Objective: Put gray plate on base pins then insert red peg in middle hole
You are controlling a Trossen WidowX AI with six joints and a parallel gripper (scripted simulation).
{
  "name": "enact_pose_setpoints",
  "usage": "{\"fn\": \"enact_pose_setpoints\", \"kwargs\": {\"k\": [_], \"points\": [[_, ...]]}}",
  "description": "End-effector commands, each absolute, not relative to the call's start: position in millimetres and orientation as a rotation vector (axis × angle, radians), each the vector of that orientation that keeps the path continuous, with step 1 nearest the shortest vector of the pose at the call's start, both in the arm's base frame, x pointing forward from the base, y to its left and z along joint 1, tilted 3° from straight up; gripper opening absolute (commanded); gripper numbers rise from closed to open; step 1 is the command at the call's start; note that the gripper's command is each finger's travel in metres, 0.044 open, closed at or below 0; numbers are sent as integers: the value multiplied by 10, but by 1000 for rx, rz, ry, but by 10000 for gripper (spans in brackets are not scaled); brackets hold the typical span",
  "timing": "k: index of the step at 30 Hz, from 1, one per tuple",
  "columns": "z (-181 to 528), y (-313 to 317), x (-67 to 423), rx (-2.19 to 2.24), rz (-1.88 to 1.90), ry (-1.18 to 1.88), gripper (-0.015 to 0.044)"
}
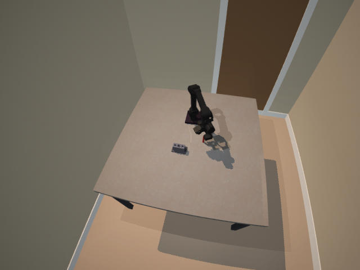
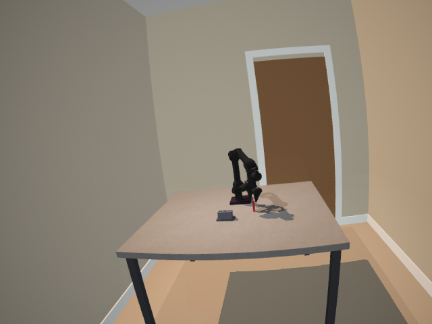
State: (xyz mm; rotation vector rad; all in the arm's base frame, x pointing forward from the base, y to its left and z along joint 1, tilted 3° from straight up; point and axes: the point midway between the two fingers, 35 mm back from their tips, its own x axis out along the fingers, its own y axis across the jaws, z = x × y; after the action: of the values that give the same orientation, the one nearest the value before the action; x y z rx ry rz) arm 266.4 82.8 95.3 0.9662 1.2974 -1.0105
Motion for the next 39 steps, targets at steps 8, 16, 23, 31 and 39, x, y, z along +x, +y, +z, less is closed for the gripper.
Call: {"fn": "enact_pose_setpoints", "kwargs": {"k": [8,16,23,31,39], "points": [[763,824,2659,967,-1017,1302,440],[633,818,2658,967,-1017,1302,440],[525,812,2651,967,-1017,1302,440],[514,811,2650,967,-1017,1302,282],[514,811,2650,967,-1017,1302,72]]}}
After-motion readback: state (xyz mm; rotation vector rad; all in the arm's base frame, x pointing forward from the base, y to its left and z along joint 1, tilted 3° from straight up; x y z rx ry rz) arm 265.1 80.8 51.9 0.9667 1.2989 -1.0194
